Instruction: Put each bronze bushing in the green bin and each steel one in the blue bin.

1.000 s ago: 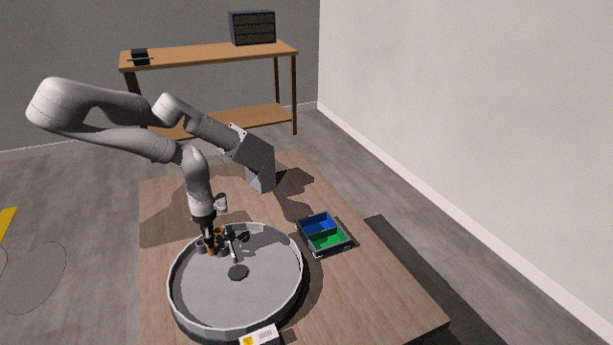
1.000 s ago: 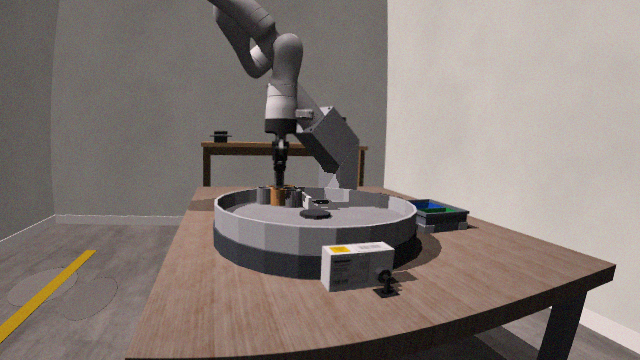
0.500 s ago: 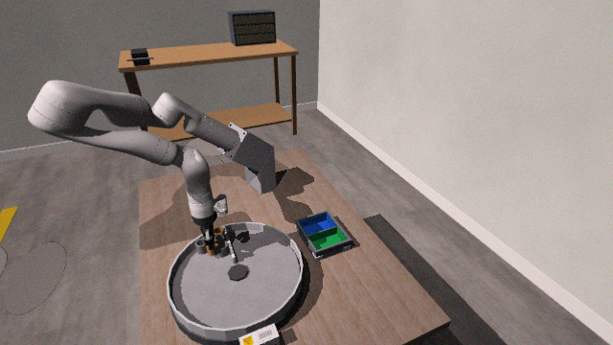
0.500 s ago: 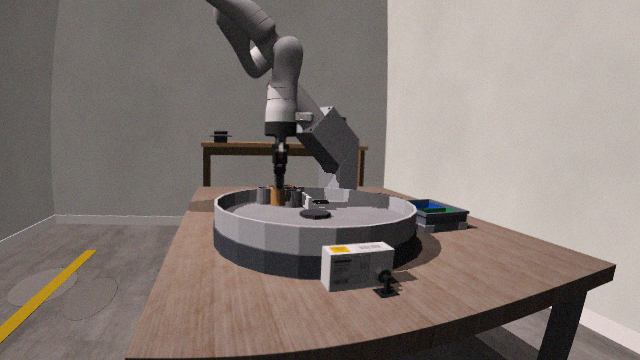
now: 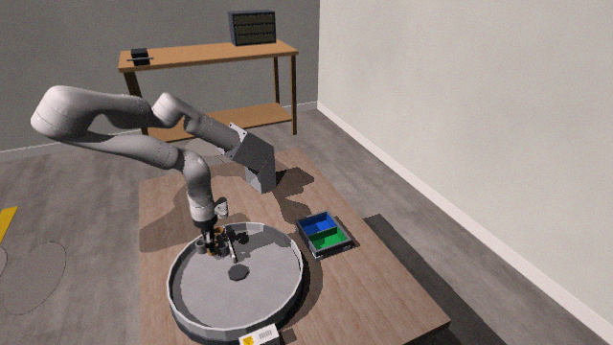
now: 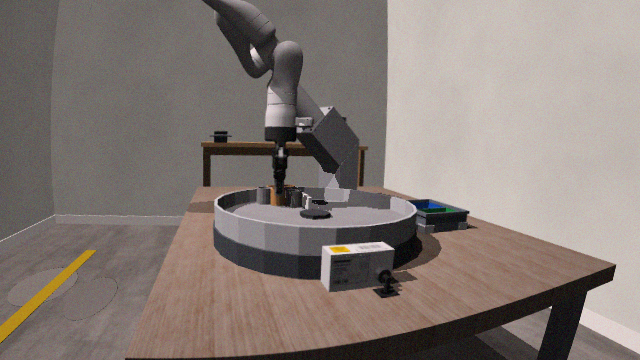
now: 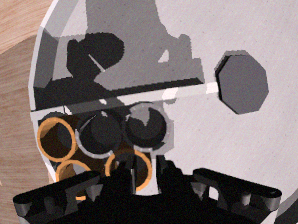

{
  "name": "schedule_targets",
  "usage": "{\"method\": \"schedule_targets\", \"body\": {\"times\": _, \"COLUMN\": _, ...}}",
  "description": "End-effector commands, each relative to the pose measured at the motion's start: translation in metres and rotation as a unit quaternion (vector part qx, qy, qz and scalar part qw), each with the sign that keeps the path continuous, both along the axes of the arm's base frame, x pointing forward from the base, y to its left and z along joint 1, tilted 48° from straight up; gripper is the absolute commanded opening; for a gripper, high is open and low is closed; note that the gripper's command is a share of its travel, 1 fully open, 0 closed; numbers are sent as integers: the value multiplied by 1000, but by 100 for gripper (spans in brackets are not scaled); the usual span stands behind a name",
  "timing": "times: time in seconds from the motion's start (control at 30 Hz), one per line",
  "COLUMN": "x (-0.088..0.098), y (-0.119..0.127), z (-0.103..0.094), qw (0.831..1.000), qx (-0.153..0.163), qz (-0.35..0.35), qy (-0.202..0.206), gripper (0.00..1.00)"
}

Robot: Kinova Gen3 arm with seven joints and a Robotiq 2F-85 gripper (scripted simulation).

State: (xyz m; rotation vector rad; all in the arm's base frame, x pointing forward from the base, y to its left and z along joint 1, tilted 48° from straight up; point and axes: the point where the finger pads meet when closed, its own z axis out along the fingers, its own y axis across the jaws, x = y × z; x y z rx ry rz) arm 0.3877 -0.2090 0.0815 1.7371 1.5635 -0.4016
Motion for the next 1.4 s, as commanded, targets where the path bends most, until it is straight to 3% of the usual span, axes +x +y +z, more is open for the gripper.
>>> {"method": "schedule_targets", "body": {"times": 0.0, "x": -1, "y": -1, "z": -2, "qw": 1000, "qx": 0, "qz": -1, "qy": 1, "gripper": 18}}
{"method": "schedule_targets", "body": {"times": 0.5, "x": 1, "y": -6, "z": -6, "qw": 1000, "qx": 0, "qz": -1, "qy": 2, "gripper": 18}}
{"method": "schedule_targets", "body": {"times": 0.53, "x": 1, "y": -6, "z": -6, "qw": 1000, "qx": 0, "qz": -1, "qy": 1, "gripper": 0}}
{"method": "schedule_targets", "body": {"times": 1.37, "x": 2, "y": -7, "z": -5, "qw": 1000, "qx": -1, "qz": -1, "qy": 0, "gripper": 0}}
